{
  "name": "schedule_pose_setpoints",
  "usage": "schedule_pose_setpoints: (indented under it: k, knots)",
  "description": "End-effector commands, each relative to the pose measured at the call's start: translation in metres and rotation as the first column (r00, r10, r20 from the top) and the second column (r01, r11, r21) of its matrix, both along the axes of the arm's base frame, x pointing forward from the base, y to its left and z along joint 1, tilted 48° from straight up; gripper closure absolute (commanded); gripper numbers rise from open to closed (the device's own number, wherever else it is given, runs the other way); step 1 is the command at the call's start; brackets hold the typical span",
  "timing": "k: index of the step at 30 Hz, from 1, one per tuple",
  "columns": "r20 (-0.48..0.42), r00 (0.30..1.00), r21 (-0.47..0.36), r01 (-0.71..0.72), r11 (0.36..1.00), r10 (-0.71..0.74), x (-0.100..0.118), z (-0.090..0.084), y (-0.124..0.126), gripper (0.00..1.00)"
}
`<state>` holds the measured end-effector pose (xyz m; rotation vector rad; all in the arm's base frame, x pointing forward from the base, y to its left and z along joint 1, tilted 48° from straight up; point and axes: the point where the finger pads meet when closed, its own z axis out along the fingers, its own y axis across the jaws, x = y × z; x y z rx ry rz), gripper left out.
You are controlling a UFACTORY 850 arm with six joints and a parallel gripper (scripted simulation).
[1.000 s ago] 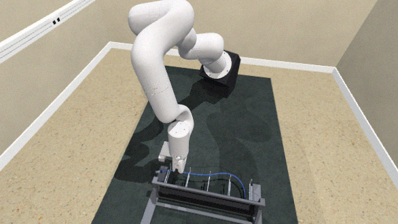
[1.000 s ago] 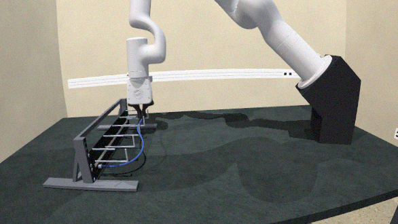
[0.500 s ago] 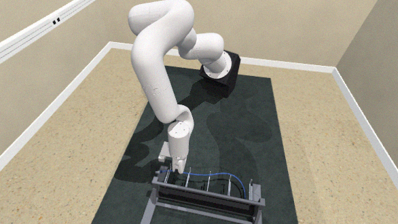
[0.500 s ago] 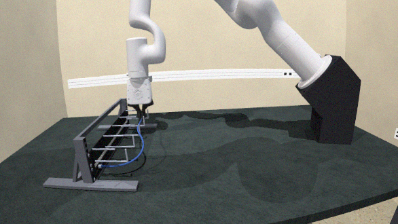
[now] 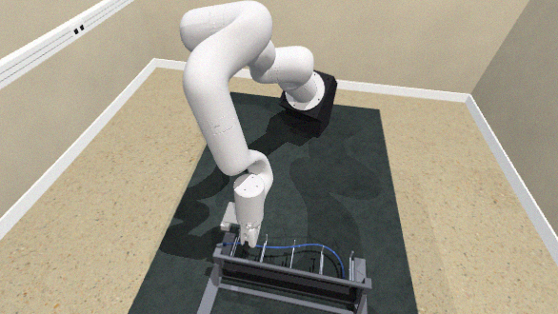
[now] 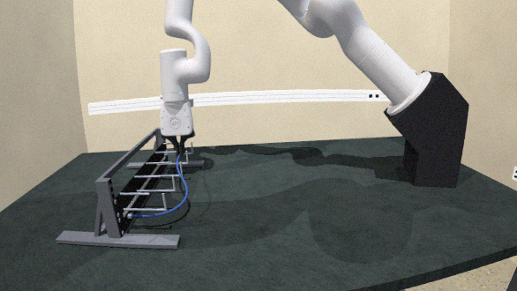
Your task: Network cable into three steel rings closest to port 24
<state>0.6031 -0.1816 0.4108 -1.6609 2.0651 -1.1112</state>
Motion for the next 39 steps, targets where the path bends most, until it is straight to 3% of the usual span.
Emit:
schedule_pose_setpoints:
  k: [1, 16, 39]
  knots:
    - [-0.001, 1.0, 0.001, 0.0, 1.0, 0.0, 0.003, 0.004, 0.0, 1.0]
    - [-0.001, 1.0, 0.0, 0.0, 1.0, 0.0, 0.017, 0.017, -0.001, 1.0]
    - [-0.001, 1.0, 0.001, 0.0, 1.0, 0.0, 0.018, 0.018, -0.001, 1.0]
